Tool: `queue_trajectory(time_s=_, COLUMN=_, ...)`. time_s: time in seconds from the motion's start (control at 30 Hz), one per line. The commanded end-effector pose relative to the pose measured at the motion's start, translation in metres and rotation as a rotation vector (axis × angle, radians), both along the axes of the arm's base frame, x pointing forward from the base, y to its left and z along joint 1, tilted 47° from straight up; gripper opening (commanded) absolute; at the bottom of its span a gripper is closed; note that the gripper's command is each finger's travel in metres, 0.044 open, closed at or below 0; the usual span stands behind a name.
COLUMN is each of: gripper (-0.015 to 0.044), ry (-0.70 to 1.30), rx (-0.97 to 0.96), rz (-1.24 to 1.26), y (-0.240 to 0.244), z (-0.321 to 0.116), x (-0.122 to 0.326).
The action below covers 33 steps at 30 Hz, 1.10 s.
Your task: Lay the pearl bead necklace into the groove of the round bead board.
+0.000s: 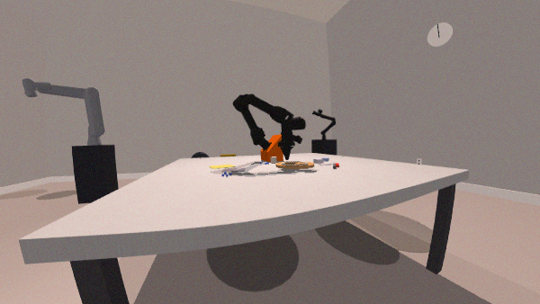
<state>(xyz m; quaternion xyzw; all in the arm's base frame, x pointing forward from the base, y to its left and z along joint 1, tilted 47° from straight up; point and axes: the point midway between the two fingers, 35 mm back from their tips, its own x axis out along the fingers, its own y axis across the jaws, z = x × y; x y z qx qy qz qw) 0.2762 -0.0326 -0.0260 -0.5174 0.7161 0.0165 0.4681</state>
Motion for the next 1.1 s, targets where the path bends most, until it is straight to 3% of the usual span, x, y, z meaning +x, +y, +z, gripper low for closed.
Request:
queue_trajectory(time_s=0.0, gripper=0.0120, ry=0.009, rx=-0.007, rz=0.000, y=-0.0068, z=-0.0049, x=-0.0031)
queue_trajectory(time_s=0.33, gripper=0.0120, ry=0.010, rx=-0.009, rz=-0.001, y=-0.0126, z=-0.0093, x=-0.0043)
queue_trajectory(time_s=0.5, gripper=0.0000, ry=0.005, rx=-0.004, rz=-0.003, y=-0.0107, z=-0.0084, x=-0.0026)
queue_trajectory(time_s=1.07, gripper=0.0000, ry=0.005, rx=-0.004, rz=-0.003, y=-0.0107, z=-0.0084, x=-0.0026)
